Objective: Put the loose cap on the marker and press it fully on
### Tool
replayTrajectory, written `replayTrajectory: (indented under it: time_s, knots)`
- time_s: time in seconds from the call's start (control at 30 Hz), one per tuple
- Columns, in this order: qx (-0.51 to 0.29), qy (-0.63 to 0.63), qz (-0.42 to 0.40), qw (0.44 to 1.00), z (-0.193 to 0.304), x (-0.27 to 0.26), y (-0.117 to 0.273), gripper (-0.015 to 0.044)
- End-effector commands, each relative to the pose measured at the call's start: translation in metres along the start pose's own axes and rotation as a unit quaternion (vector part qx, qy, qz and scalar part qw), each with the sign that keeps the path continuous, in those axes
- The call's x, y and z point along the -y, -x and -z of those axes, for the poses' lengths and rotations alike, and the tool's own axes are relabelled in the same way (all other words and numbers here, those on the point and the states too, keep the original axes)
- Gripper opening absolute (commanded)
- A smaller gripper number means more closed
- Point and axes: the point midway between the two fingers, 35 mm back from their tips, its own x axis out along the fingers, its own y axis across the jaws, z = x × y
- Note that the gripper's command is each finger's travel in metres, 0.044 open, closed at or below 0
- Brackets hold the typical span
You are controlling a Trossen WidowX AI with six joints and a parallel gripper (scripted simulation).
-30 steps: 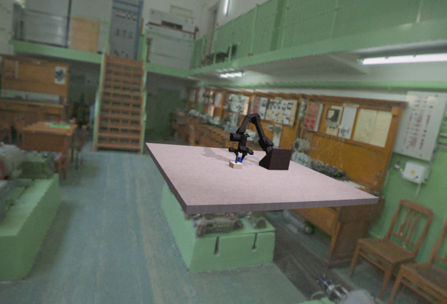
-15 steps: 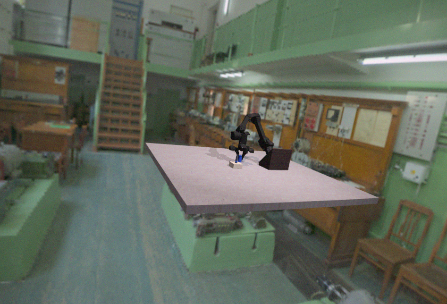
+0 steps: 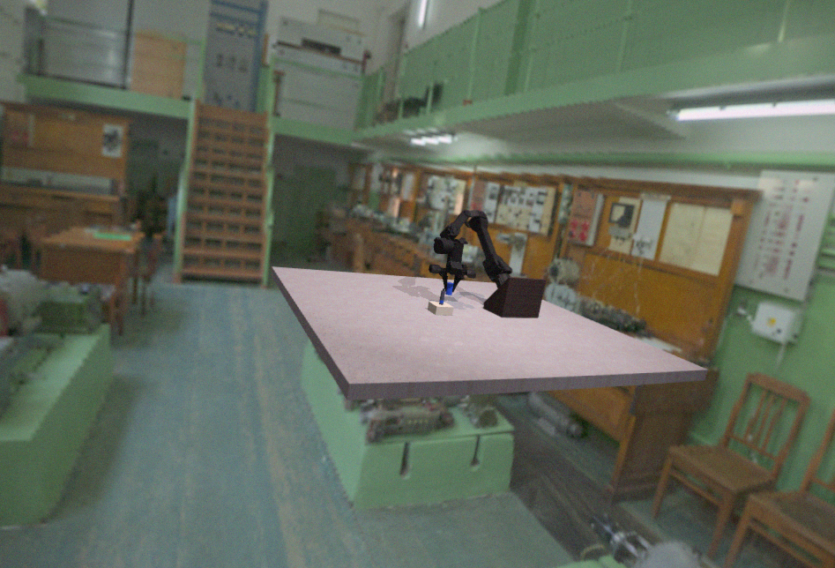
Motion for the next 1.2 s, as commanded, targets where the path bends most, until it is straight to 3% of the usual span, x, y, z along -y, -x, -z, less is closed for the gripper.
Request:
replayTrajectory:
  time_s: [0.0,1.17]
  knots:
    - [0.004,-0.005,0.003,1.0,0.001,0.001,0.012,0.0]
    - [0.013,-0.009,0.002,1.0,-0.067,0.038,0.047,0.0]
